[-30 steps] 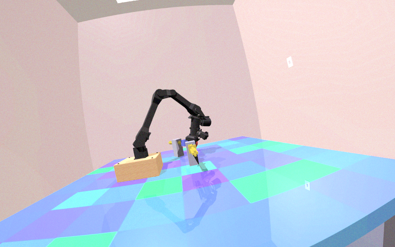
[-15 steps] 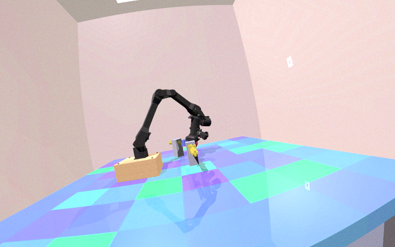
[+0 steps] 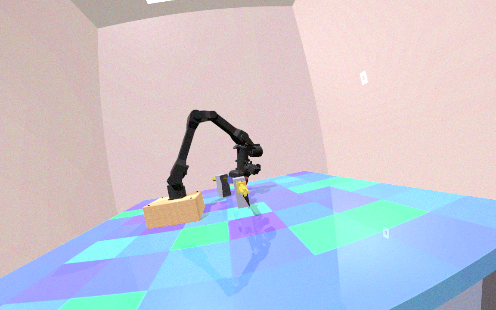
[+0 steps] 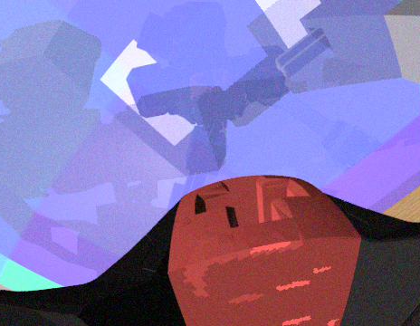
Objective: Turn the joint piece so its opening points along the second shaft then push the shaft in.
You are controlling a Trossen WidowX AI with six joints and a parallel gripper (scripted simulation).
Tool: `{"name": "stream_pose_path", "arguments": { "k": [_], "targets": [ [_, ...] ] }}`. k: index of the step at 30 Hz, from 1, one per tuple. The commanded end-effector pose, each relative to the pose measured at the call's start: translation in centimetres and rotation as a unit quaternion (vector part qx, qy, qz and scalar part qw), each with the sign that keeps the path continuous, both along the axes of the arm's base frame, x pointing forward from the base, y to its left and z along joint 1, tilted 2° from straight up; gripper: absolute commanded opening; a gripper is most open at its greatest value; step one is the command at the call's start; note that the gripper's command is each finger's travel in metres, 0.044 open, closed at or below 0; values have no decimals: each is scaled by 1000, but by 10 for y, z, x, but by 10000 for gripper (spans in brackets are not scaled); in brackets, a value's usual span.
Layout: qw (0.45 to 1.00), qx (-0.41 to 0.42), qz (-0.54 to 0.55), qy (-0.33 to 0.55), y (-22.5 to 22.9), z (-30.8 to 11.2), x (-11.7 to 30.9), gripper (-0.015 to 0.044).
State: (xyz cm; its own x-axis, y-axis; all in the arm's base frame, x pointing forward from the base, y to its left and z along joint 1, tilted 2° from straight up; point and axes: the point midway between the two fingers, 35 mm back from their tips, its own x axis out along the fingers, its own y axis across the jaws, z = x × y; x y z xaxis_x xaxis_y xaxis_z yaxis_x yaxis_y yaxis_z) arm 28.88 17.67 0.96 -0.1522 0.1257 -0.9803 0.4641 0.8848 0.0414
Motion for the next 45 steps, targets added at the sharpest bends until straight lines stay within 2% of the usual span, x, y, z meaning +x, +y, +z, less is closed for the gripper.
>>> {"name": "stream_pose_path", "arguments": {
  "k": [1,23,45],
  "targets": [
    [999,-6,-35,-9,-2,1,-1,0],
    [977,-41,-205,-43,-12,4,-8,0],
    [924,-92,-366,-64,-18,7,-18,0]
  ]
}}
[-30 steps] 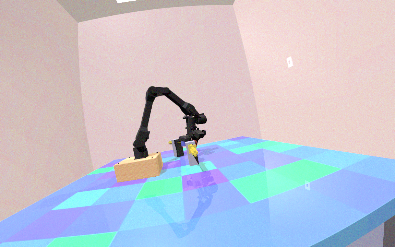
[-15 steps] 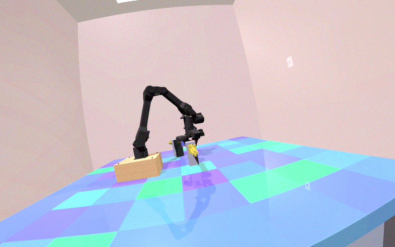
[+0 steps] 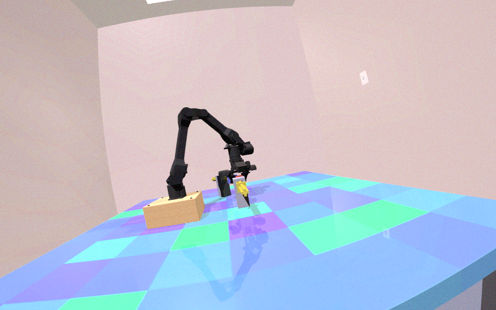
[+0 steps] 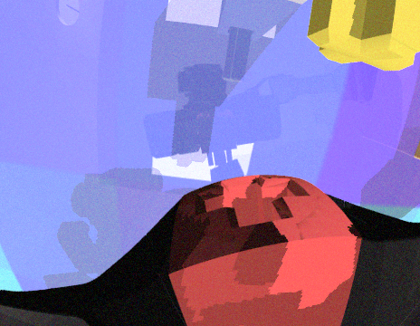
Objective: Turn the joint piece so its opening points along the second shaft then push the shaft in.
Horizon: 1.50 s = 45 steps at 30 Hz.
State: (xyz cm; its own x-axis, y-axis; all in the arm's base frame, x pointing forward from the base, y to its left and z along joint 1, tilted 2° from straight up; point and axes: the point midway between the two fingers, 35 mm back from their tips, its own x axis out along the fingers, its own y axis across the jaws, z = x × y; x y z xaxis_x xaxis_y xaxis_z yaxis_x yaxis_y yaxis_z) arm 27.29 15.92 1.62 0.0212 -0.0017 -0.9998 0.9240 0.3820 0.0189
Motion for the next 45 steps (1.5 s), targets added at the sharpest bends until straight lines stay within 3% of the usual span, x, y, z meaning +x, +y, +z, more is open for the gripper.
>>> {"name": "stream_pose_path", "arguments": {
  "k": [1,16,35,40,43,45],
  "targets": [
    [999,-11,-34,-3,-1,1,-2,0],
    [988,-51,-147,-6,-3,3,-10,0],
    [988,-51,-147,-7,-3,4,-10,0],
    [988,-51,-147,-7,-3,4,-10,131],
    [988,-51,-147,-7,-3,4,-10,147],
    [988,-51,-147,-7,-3,4,-10,199]
  ]
}}
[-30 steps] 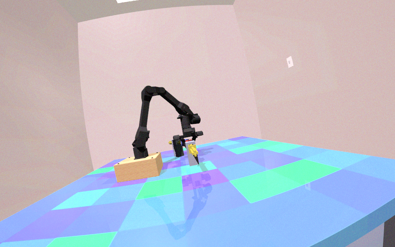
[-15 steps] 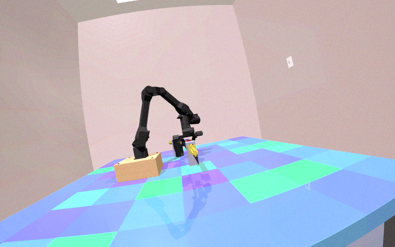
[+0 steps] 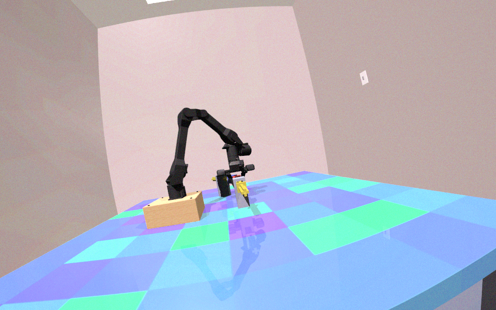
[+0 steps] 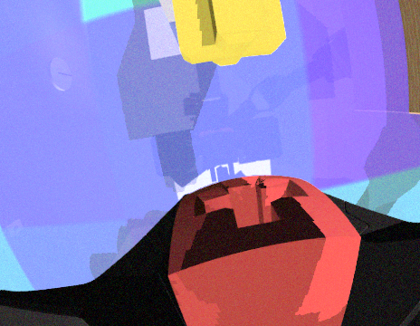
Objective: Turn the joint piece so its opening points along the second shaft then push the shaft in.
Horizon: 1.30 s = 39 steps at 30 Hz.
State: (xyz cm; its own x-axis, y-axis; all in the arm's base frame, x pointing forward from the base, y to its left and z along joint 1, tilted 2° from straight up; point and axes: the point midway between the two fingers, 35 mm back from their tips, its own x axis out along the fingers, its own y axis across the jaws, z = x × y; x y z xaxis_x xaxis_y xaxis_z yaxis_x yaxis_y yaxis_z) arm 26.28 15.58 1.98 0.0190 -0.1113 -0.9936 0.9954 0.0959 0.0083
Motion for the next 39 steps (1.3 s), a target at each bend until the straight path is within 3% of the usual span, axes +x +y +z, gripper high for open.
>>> {"name": "stream_pose_path", "arguments": {
  "k": [1,9,23,35,39],
  "targets": [
    [1000,0,1,0,0,0,0,226],
    [1000,0,1,0,0,0,0,436],
    [1000,3,0,1,0,0,0,440],
    [981,191,3,17,-6,25,0,440],
    [979,202,5,16,-7,26,1,440]
  ]
}}
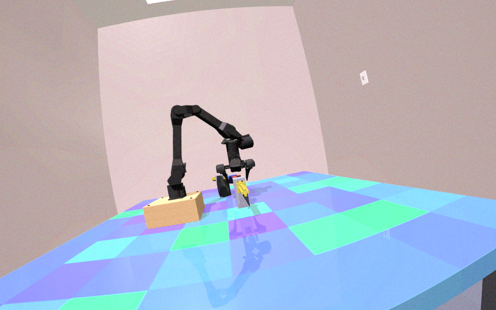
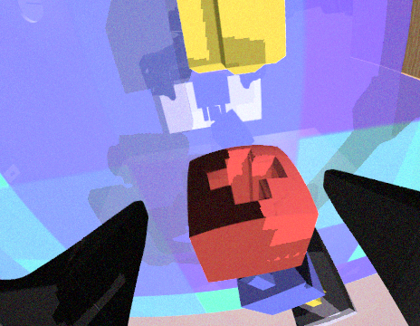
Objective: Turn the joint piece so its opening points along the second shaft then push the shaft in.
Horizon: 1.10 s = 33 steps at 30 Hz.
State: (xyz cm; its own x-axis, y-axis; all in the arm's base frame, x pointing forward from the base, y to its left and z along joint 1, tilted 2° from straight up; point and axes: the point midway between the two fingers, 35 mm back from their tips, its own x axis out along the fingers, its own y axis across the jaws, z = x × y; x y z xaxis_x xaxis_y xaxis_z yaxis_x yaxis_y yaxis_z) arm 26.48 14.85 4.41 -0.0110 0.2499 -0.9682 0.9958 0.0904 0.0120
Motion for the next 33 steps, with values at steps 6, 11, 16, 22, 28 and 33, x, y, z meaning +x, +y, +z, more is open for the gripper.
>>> {"name": "stream_pose_path", "arguments": {
  "k": [6,11,16,22,28,33],
  "targets": [
    [1000,21,8,-1,1,3,-1,440],
    [997,9,78,-20,3,15,2,440],
    [986,-4,160,-39,4,29,4,440],
    [964,-19,257,-60,6,46,6,440],
    [932,-33,352,-77,7,64,7,440],
    [898,-44,429,-89,8,80,7,440]
  ]
}}
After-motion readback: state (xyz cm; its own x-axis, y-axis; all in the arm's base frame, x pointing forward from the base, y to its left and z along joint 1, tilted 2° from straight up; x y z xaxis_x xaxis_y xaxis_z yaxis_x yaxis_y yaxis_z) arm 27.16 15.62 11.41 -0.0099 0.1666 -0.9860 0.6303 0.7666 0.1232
